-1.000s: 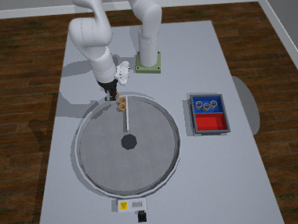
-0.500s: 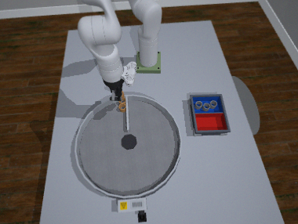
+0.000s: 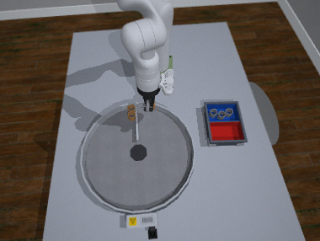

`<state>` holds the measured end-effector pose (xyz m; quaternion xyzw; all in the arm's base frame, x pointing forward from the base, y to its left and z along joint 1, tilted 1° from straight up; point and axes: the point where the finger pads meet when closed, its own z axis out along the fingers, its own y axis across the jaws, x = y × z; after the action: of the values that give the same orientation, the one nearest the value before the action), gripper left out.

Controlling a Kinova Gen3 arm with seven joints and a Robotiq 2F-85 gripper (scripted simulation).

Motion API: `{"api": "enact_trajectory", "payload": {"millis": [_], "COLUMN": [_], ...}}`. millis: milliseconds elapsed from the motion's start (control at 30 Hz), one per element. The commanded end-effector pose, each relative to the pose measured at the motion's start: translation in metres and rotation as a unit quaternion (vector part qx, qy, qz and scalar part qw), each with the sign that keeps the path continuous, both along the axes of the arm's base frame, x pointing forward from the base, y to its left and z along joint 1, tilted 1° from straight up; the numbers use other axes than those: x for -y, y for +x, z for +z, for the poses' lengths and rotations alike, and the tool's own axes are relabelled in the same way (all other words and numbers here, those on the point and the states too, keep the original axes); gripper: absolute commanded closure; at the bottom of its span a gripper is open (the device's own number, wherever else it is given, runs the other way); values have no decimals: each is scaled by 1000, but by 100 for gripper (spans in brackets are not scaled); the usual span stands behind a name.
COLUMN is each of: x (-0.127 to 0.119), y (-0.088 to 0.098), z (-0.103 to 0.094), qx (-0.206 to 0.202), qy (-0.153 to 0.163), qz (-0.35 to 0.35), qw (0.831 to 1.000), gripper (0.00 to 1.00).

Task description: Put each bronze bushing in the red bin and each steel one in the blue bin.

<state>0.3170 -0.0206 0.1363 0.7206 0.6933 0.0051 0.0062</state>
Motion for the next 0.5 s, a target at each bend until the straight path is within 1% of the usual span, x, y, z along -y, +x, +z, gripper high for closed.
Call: {"api": "enact_trajectory", "payload": {"millis": [0, 67, 200, 267, 333, 433, 467], "x": [-34, -57, -57, -79, -79, -114, -114], "y": [4, 6, 6, 9, 9, 13, 13], "z": [0, 0, 0, 0, 0, 0, 0], "qx": [0, 0, 0, 0, 0, 0, 0], "qy": [1, 1, 1, 1, 1, 1, 1], "qz": [17, 17, 17, 17, 17, 17, 17], "qw": [1000, 1000, 1000, 1000, 1000, 1000, 1000], "gripper": [100, 100, 100, 100, 100, 100, 100]}}
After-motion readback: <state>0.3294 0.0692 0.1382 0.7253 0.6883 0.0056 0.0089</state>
